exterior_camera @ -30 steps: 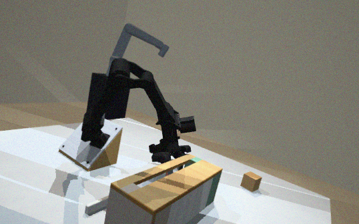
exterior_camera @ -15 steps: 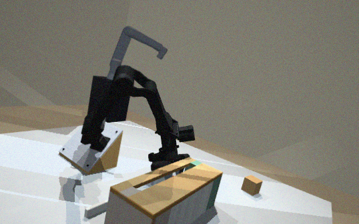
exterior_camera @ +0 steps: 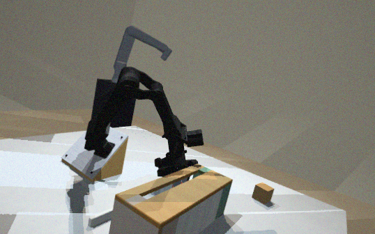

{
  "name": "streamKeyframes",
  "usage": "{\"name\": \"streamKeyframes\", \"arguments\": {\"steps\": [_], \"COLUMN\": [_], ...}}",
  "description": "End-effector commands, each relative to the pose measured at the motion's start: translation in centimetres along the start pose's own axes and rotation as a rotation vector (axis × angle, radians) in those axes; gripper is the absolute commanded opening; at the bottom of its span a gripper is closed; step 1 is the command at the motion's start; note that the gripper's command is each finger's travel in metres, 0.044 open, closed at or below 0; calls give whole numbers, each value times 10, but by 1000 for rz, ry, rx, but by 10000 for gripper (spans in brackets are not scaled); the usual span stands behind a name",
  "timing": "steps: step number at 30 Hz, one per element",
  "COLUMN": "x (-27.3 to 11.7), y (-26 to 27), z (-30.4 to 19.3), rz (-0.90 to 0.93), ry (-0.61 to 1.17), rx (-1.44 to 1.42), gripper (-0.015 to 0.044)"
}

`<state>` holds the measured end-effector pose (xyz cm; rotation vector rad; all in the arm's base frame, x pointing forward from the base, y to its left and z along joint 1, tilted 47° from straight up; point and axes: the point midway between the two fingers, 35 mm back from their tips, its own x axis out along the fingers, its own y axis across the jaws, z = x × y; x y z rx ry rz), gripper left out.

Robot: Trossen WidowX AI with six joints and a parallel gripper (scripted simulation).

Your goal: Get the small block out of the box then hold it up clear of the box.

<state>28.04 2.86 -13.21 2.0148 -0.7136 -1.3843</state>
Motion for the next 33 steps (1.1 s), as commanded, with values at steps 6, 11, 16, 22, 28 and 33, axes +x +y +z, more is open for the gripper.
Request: {"name": "streamKeyframes", "arguments": {"steps": [6, 11, 16, 22, 28, 33], "x": [-43, -51, -70, -103, -136, -161], "y": [-3, -2, -3, -3, -1, 2], "z": [-21, -24, -26, -25, -21, -15], "rz": [-14, -14, -56, -129, -200, -255], "ry": [8, 9, 17, 37, 62, 86], "rx": [10, 11, -70, -216, -365, -486], "gripper": [0, 0, 0, 0, 0, 0]}}
